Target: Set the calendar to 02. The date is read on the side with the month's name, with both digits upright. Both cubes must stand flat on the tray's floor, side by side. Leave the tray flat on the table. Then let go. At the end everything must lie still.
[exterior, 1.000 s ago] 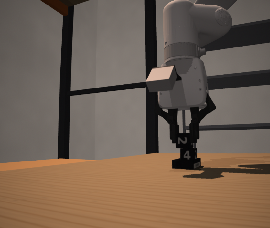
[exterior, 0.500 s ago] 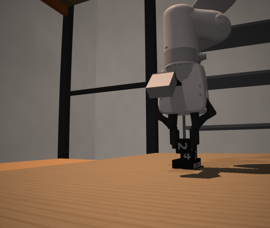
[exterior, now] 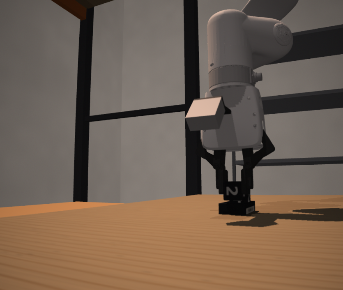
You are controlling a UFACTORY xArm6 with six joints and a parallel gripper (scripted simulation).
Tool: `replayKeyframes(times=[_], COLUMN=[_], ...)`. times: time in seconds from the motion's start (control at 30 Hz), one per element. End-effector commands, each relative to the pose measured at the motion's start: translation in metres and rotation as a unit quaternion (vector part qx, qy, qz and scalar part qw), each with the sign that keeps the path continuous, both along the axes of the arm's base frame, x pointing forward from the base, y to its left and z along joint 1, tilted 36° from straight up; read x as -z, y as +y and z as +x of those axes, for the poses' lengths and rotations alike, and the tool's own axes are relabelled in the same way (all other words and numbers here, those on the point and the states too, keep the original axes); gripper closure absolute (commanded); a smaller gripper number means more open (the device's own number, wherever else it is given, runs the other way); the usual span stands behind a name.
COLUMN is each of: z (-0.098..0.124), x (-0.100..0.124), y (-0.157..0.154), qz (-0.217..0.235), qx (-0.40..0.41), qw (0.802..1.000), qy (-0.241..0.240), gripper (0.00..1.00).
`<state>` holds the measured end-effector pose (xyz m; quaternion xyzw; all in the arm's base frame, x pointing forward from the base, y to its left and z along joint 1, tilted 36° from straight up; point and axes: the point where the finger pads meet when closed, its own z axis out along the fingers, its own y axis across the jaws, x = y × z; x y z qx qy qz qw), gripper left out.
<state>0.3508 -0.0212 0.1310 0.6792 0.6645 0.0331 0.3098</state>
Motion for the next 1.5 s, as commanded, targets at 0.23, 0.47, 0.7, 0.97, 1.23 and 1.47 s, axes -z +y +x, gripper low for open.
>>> replayKeyframes(times=[0.23,0.47,0.7,0.97,1.23,1.47], z=[0.0011,0.0011,0.0011,0.0013,0.0024,0.0039], x=[-0.0001,-0.0001,-0.0001,0.0002,0.002,0.0048], y=[0.0,0.0,0.0,-0.0002,-0.0011,-0.0023], qz=[0.0,0.0,0.0,0.0,0.0,0.0], qx=[0.0,0.0,0.0,0.0,0.0,0.0], qw=[1.0,1.0,1.0,1.0,1.0,1.0], qy=[-0.001,-0.001,-0.001,-0.001,-0.001,-0.001], gripper=[0.73,0.73,0.73,0.73,0.73,0.73])
